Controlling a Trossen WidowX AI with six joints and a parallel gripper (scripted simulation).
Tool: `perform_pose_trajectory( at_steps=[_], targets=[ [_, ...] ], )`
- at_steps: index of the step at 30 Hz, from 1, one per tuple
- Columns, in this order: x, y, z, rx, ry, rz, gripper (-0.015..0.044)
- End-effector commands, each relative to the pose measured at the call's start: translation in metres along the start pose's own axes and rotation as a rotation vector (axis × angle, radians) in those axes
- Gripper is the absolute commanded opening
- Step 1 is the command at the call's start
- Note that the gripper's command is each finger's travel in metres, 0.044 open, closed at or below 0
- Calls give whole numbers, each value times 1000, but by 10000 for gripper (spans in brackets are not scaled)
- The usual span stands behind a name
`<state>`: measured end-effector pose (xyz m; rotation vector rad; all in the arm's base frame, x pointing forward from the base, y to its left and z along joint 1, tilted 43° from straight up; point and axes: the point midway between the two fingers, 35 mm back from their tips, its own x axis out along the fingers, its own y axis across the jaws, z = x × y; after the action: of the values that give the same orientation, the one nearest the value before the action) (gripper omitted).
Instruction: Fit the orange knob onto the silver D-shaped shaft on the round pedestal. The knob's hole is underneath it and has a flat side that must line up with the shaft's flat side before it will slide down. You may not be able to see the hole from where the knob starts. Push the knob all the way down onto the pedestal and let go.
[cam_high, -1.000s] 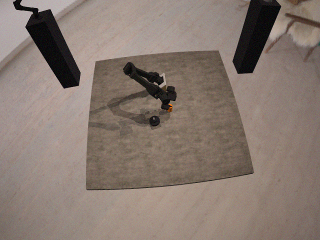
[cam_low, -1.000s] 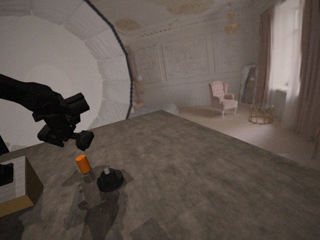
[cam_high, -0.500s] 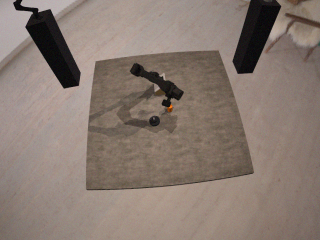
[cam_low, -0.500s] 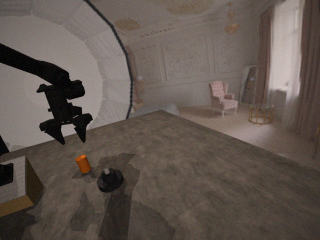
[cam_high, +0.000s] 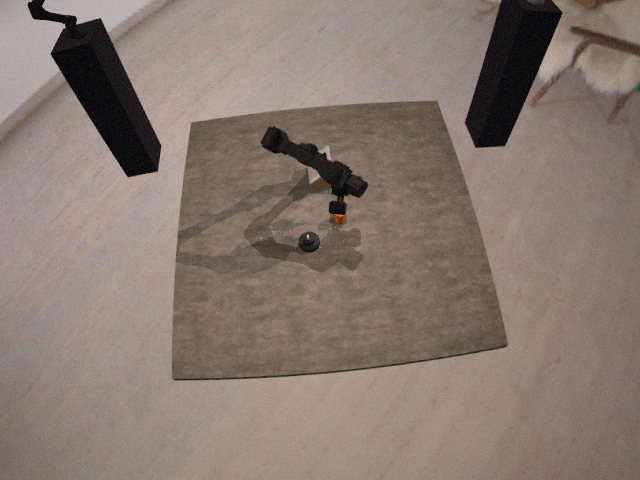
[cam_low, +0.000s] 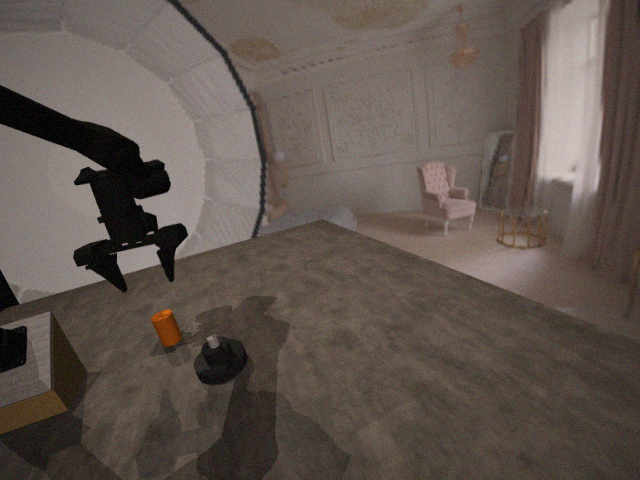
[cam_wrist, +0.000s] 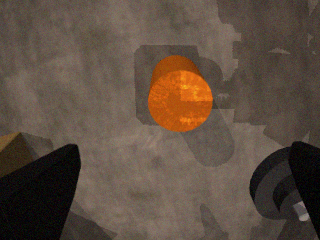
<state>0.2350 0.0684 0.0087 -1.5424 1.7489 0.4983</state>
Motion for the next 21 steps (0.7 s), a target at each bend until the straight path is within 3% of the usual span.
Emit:
perform_pose_trajectory(
  at_steps=[1, 4, 21],
  targets=[
    [11, -1, 0, -19, 3, -3, 440],
    [34, -1, -1, -18, 5, -4, 440],
    [55, -1, 0, -18, 4, -4, 440]
  ],
)
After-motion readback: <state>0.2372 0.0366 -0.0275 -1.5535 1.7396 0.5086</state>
